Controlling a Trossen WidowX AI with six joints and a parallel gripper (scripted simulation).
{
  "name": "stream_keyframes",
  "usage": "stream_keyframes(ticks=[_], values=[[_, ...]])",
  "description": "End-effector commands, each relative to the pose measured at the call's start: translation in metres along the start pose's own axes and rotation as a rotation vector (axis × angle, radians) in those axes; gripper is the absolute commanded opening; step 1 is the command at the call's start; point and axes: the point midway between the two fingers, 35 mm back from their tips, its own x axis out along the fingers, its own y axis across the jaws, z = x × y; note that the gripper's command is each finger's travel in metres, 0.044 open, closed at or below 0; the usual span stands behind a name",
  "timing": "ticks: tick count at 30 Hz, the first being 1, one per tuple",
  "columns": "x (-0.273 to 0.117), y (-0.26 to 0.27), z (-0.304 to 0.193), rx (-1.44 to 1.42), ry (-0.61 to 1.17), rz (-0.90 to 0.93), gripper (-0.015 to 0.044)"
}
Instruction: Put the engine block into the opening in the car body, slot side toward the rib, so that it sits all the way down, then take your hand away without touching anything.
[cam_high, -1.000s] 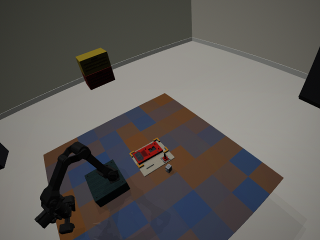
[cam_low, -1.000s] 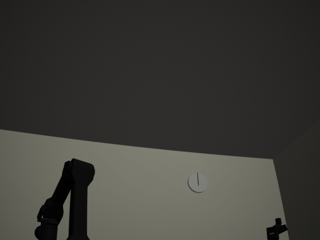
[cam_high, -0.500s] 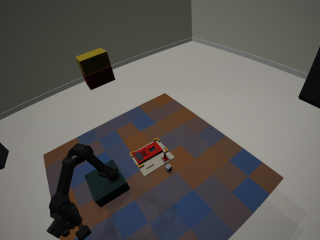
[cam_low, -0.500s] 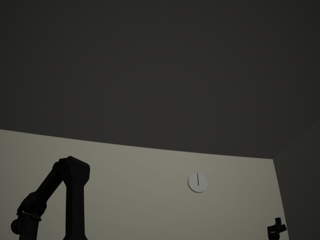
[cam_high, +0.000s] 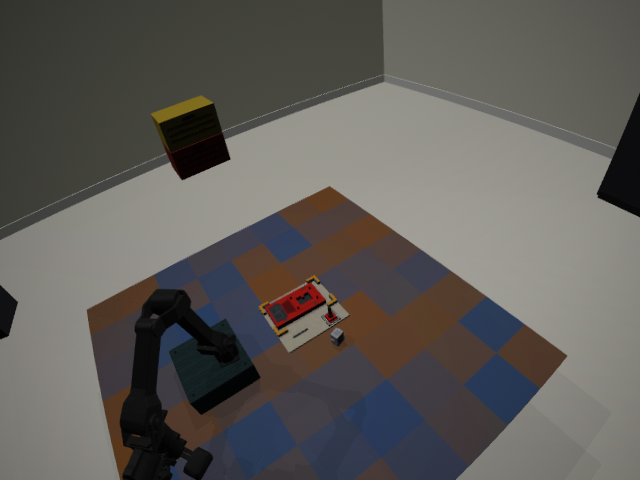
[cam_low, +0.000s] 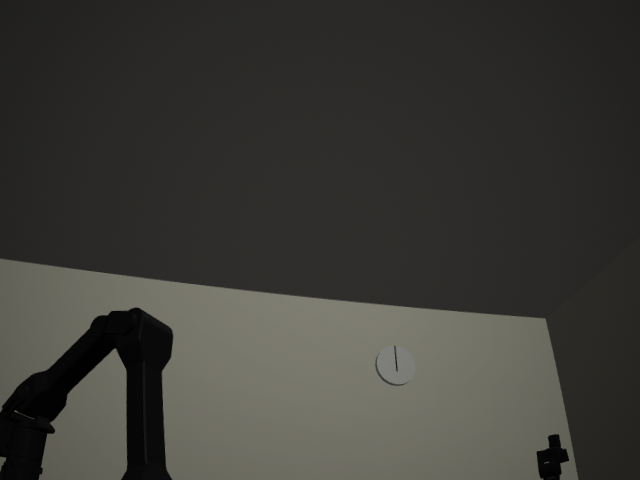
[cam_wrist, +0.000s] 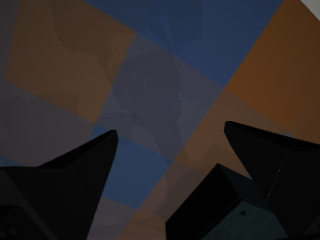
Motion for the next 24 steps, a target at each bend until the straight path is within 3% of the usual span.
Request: stream_keyframes(ticks=[1, 24], values=[[0.000, 0.015, -0.003, -0.109, 0.002, 0.002, 0.0440], [-0.014, 0.112, -0.045, -0.598, -0.056, 0.063, 0.0440]])
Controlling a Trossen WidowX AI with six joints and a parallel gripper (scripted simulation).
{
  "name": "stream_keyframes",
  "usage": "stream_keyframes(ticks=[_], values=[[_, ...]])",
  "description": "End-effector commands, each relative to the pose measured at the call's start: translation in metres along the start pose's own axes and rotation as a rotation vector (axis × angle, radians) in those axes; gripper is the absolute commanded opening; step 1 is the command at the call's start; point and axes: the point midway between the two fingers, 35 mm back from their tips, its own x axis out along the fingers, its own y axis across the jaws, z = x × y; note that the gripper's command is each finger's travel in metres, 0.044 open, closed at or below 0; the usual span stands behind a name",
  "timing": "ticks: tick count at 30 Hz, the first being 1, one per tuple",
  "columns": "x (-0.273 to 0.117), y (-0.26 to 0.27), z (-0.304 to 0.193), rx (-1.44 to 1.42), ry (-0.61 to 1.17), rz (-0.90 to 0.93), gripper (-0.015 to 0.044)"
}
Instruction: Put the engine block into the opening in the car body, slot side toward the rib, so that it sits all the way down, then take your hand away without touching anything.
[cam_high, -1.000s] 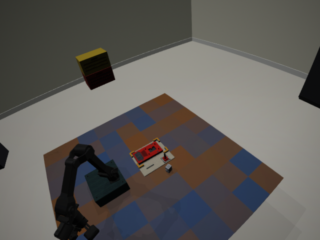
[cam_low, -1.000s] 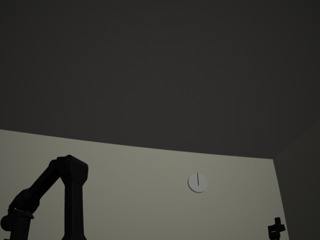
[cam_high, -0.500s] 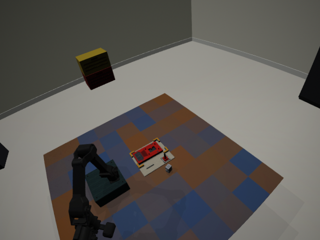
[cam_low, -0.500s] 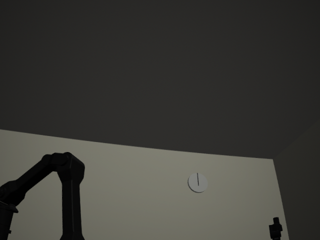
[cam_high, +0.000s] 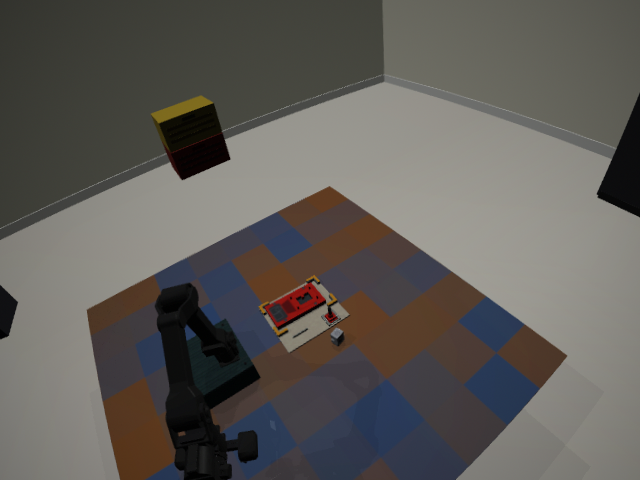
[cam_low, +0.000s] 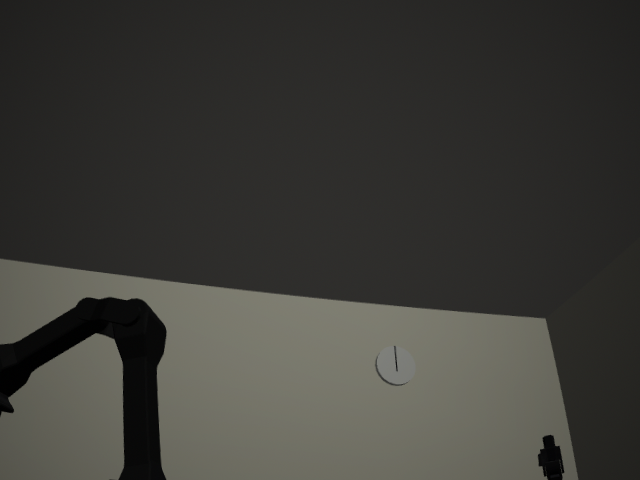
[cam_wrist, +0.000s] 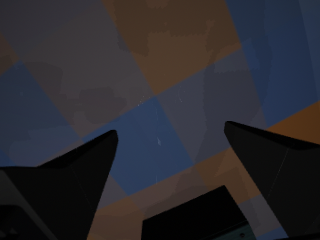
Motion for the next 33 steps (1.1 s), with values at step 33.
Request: stream_keyframes(ticks=[33], values=[[-0.008, 0.158, -0.041, -1.047, -0.006, 0.077, 0.0440]])
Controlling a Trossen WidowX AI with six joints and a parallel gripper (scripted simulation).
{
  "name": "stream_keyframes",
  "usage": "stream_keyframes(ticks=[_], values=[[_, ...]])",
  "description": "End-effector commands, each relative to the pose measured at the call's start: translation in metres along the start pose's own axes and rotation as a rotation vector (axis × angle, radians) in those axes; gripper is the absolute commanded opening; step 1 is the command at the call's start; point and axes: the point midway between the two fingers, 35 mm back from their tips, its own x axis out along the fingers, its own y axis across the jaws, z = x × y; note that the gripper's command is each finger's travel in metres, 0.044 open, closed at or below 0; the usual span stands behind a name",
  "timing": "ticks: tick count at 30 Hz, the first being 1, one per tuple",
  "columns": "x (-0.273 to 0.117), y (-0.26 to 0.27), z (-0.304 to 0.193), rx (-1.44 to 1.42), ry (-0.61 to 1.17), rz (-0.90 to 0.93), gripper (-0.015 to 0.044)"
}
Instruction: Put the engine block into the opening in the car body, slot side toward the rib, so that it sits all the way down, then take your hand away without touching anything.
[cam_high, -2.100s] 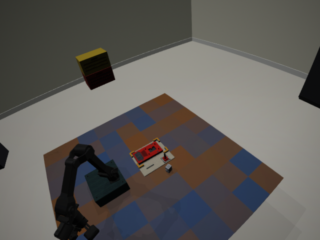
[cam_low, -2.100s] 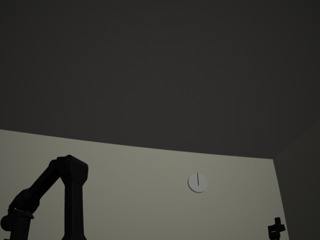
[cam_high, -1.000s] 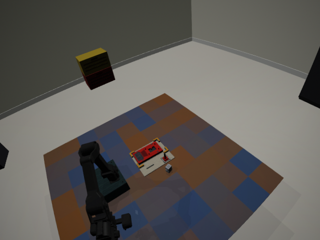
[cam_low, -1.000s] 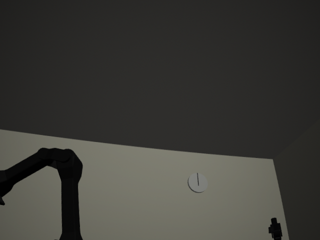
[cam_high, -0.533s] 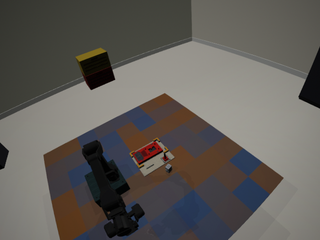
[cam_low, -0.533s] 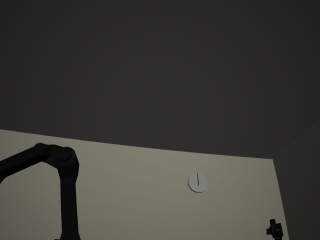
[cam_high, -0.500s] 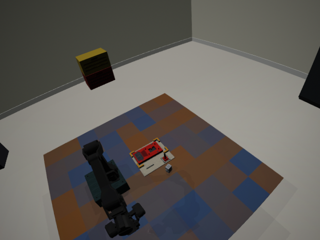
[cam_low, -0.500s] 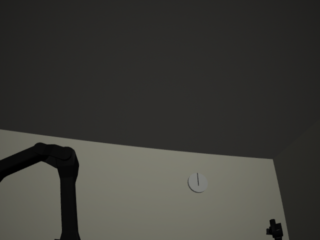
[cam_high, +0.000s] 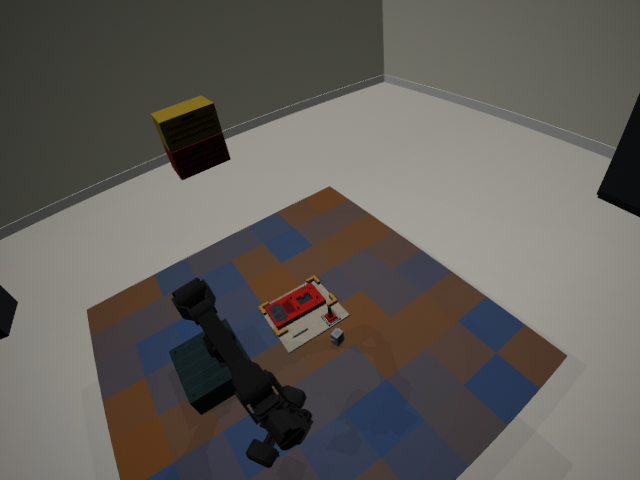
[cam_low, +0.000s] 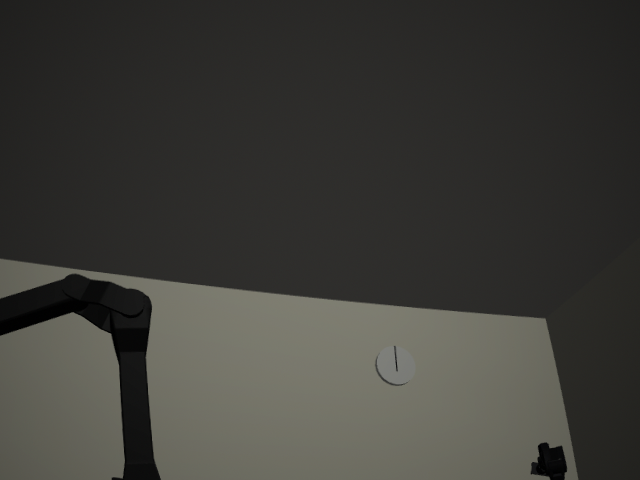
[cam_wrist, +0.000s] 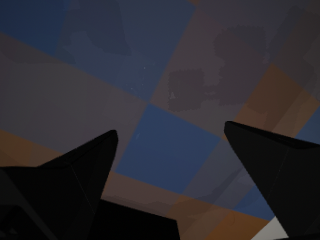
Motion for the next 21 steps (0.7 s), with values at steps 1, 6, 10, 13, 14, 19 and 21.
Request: stream_keyframes(ticks=[1, 6, 10, 13, 14, 19, 21], values=[[0.002, 0.012, 0.006, -0.094, 0.007, 0.009, 0.0440], [0.003, 0.033, 0.016, -0.242, 0.006, 0.021, 0.0440], [0.003, 0.051, 0.023, -0.376, 0.001, 0.028, 0.0440], [0.003, 0.064, 0.028, -0.476, -0.002, 0.033, 0.0440], [0.003, 0.069, 0.029, -0.510, -0.004, 0.035, 0.0440], [0.003, 0.089, 0.035, -0.653, -0.010, 0.040, 0.0440], [0.003, 0.097, 0.037, -0.703, -0.013, 0.042, 0.0440]])
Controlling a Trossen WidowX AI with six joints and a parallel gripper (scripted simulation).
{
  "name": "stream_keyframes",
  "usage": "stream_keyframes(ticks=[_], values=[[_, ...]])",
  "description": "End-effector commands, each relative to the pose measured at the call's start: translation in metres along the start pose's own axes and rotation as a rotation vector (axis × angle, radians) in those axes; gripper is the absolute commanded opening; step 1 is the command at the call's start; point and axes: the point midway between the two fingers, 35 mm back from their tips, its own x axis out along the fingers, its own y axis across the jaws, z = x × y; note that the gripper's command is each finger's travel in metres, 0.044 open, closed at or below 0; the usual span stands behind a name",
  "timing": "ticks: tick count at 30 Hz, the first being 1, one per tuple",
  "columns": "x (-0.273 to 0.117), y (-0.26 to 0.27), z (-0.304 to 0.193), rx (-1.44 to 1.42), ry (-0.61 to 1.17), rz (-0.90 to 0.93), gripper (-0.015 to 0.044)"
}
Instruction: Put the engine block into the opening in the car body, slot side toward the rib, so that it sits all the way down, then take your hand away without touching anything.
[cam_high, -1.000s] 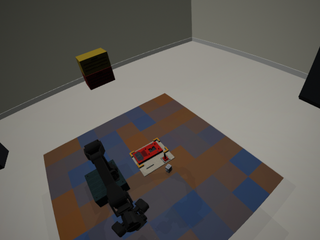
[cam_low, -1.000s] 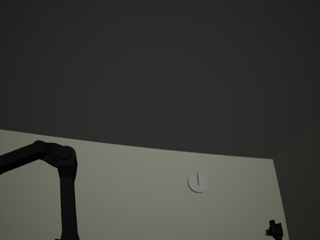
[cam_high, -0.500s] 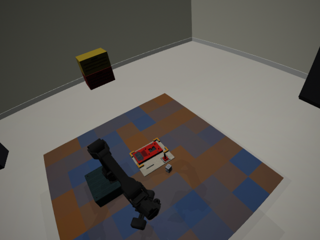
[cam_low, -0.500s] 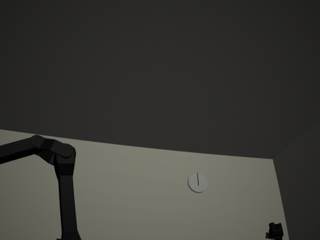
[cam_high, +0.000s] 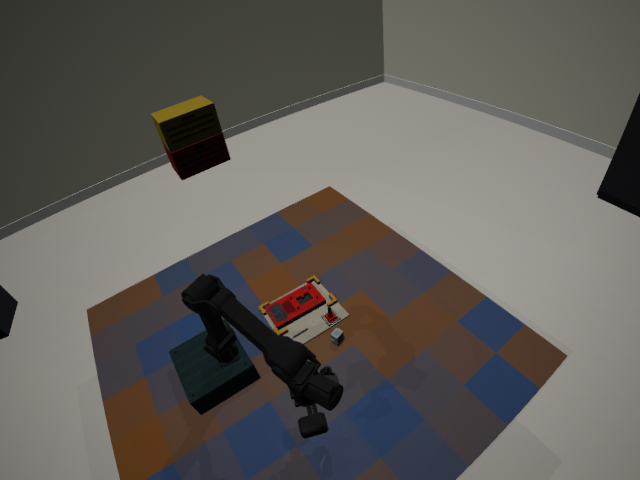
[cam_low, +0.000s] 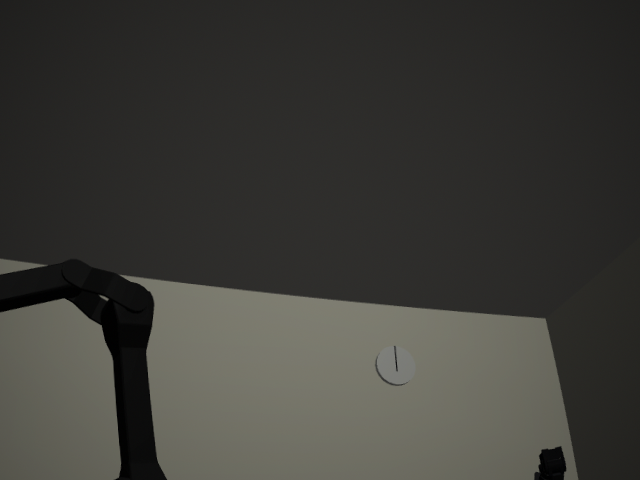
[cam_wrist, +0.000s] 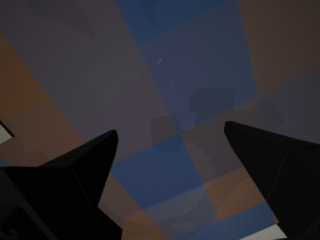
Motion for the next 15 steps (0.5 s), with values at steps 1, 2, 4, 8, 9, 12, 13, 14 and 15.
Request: stream_keyframes(ticks=[1, 2, 4, 8, 9, 12, 13, 14, 15], values=[[0.002, 0.008, 0.010, -0.083, -0.003, 0.007, 0.0440], [0.002, 0.010, 0.013, -0.109, -0.004, 0.008, 0.0440], [0.002, 0.016, 0.018, -0.159, -0.006, 0.008, 0.0440], [0.002, 0.028, 0.031, -0.279, -0.011, 0.015, 0.0440], [0.002, 0.031, 0.034, -0.309, -0.012, 0.017, 0.0440], [0.002, 0.041, 0.043, -0.402, -0.016, 0.022, 0.0440], [0.002, 0.044, 0.046, -0.433, -0.017, 0.024, 0.0440], [0.002, 0.048, 0.049, -0.464, -0.018, 0.025, 0.0440], [0.002, 0.051, 0.051, -0.495, -0.019, 0.027, 0.0440]])
